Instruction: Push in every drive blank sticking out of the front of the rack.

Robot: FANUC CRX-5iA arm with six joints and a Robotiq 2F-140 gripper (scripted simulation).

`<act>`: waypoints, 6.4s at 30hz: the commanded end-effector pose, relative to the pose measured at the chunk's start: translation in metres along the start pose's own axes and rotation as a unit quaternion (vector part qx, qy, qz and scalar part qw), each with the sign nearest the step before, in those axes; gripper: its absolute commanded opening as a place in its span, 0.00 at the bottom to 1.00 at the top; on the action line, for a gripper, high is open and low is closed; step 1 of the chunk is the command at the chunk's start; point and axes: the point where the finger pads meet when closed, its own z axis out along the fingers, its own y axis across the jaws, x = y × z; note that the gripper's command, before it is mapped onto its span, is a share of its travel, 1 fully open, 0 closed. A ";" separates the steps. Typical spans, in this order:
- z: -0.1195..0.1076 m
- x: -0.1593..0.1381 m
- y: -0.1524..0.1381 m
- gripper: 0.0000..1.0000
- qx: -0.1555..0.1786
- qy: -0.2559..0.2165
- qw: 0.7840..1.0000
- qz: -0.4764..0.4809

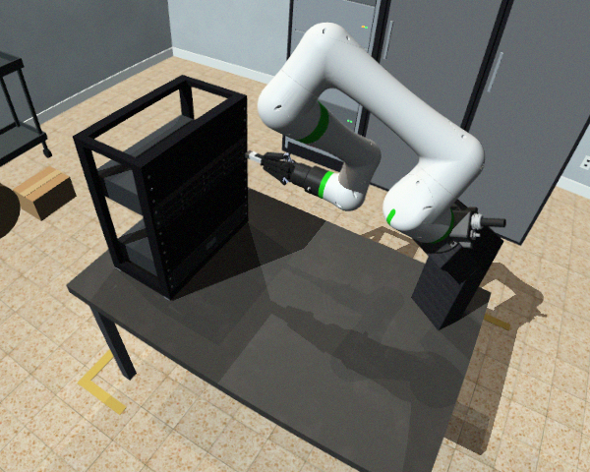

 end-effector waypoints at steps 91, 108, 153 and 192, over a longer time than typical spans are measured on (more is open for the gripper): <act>0.036 0.000 0.001 0.10 -0.001 0.000 1.000 0.000; 0.039 0.000 0.001 0.10 -0.001 0.000 1.000 0.000; 0.043 0.000 0.001 0.10 -0.001 0.000 1.000 0.000; 0.043 0.000 0.001 0.10 -0.001 0.000 1.000 0.000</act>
